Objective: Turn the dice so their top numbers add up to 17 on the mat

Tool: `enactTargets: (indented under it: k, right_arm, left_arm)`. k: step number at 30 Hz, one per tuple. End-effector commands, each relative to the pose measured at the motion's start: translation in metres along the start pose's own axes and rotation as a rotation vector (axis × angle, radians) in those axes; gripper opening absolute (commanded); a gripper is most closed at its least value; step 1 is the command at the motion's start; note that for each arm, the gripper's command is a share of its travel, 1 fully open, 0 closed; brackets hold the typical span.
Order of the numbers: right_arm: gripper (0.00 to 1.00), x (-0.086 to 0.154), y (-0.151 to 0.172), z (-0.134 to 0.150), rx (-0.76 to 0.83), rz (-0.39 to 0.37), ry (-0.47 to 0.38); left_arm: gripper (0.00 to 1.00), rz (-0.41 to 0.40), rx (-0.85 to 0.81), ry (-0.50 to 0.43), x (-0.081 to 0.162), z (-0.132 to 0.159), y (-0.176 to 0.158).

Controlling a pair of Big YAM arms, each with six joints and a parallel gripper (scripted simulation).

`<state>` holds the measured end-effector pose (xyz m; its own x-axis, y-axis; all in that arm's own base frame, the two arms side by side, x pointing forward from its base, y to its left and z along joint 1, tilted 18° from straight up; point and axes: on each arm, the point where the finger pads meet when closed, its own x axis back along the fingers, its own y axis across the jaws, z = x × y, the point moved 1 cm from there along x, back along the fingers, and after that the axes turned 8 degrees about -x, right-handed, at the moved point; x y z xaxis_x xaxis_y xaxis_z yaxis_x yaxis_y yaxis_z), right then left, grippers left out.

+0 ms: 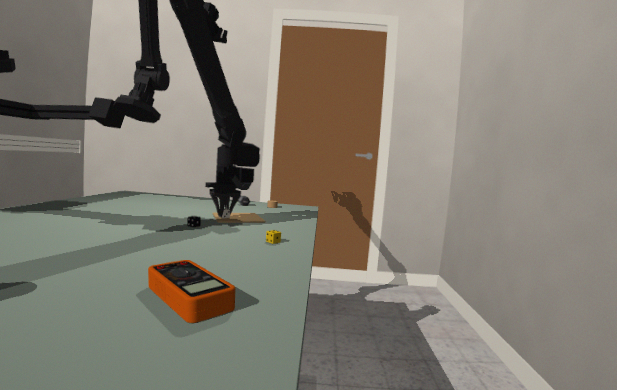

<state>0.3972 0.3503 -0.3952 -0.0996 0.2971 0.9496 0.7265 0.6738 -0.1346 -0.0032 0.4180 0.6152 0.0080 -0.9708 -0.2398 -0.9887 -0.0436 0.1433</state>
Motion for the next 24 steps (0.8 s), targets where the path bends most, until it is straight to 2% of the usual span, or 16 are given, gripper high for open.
enactTargets:
  k: [1, 24]
  right_arm:
    - [0.2, -0.0022, 0.0142, -0.006, -0.007, -0.024, 0.002]
    - [0.2, -0.0044, 0.0144, -0.0066, -0.01, -0.028, 0.002]
  left_arm:
    - [1.0, -0.018, 0.006, -0.057, 0.0106, -0.0233, 0.0075]
    - [1.0, -0.018, 0.006, -0.057, 0.0106, -0.0233, 0.0075]
